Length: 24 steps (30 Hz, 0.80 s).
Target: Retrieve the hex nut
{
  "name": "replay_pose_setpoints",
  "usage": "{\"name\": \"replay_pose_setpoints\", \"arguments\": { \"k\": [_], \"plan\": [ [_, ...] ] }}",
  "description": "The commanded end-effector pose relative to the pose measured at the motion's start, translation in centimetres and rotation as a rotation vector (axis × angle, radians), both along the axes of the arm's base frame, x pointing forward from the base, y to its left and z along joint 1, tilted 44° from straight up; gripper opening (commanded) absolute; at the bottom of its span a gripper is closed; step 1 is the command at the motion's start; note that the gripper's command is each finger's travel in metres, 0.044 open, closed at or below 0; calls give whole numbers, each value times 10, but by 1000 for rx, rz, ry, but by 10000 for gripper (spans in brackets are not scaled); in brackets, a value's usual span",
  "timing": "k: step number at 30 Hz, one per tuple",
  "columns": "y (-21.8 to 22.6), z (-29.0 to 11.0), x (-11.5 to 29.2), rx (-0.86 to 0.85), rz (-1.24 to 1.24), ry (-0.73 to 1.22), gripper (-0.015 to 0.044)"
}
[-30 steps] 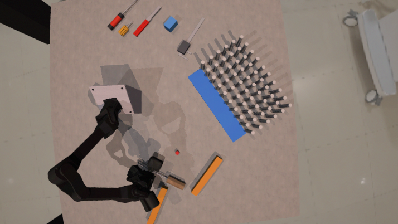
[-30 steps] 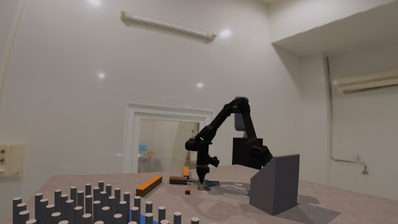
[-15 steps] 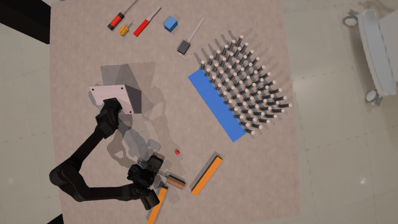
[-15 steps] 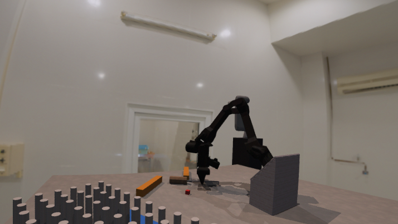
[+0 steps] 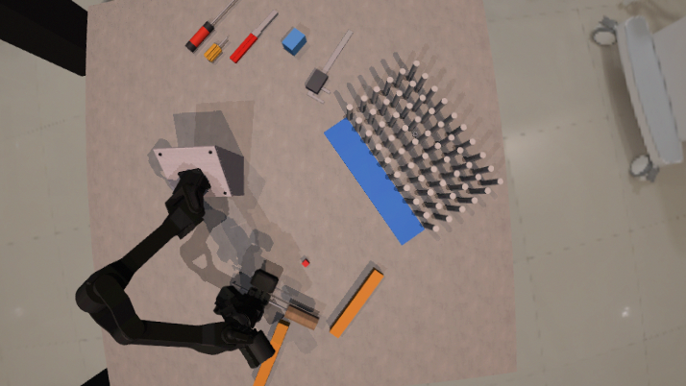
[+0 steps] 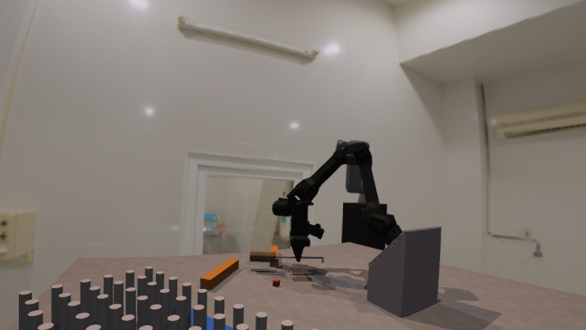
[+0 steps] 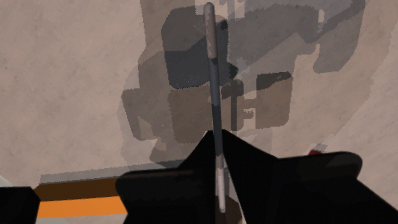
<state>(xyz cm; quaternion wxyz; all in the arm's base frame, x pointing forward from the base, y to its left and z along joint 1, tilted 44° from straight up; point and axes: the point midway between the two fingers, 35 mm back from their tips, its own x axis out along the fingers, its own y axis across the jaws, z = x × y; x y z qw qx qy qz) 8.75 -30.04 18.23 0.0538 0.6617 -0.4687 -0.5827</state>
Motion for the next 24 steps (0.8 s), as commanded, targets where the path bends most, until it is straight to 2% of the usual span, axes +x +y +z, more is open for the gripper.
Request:
{"name": "replay_pose_setpoints", "arguments": {
  "k": [1, 6, 24],
  "plan": [
    [13, 19, 1, -16, -6, -10, 0],
    [14, 19, 3, -9, 31, 24, 0],
    [9, 16, 29, 77, 481, 440, 0]
  ]
}}
